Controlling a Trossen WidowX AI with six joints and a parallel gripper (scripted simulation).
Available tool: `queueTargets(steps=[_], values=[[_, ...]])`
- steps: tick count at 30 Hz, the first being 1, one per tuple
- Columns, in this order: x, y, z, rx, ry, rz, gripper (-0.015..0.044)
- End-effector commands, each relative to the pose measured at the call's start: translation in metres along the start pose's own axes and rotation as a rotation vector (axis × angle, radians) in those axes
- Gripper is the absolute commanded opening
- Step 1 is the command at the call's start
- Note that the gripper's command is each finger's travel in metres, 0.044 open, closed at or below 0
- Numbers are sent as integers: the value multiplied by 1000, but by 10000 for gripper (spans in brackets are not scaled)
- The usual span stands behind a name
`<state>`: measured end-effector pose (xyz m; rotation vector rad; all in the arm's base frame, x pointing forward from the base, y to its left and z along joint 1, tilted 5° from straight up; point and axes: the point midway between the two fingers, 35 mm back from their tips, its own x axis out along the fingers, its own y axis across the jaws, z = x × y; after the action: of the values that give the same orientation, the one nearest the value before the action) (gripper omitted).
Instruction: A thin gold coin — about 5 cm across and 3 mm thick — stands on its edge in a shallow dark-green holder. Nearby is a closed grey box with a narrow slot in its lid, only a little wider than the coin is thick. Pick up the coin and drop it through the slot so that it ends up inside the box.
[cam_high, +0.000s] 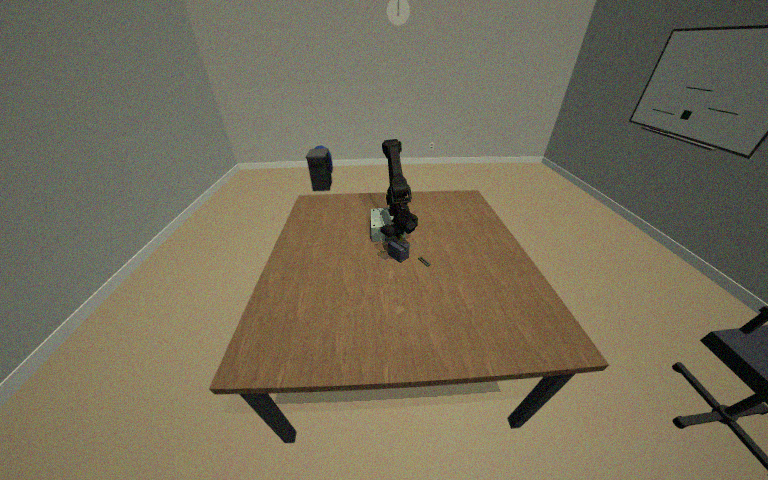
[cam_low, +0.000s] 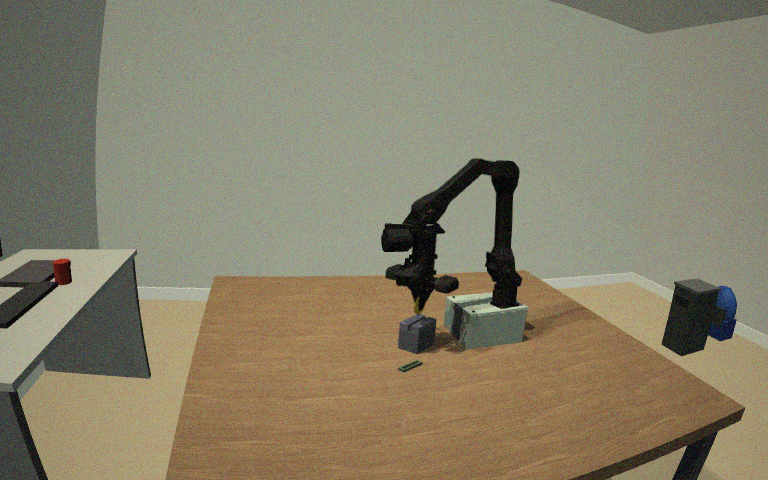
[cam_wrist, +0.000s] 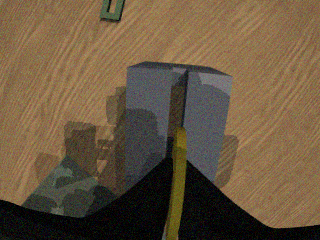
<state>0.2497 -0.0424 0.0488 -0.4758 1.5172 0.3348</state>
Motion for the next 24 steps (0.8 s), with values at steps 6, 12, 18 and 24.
queueTargets(steps=[6, 12, 18, 24], values=[[5, 1, -1, 3, 0, 0, 0], [7, 2, -2, 4, 0, 0, 0], [9, 1, -1, 3, 0, 0, 0], [12, 0, 0, 0, 0, 0, 0]])
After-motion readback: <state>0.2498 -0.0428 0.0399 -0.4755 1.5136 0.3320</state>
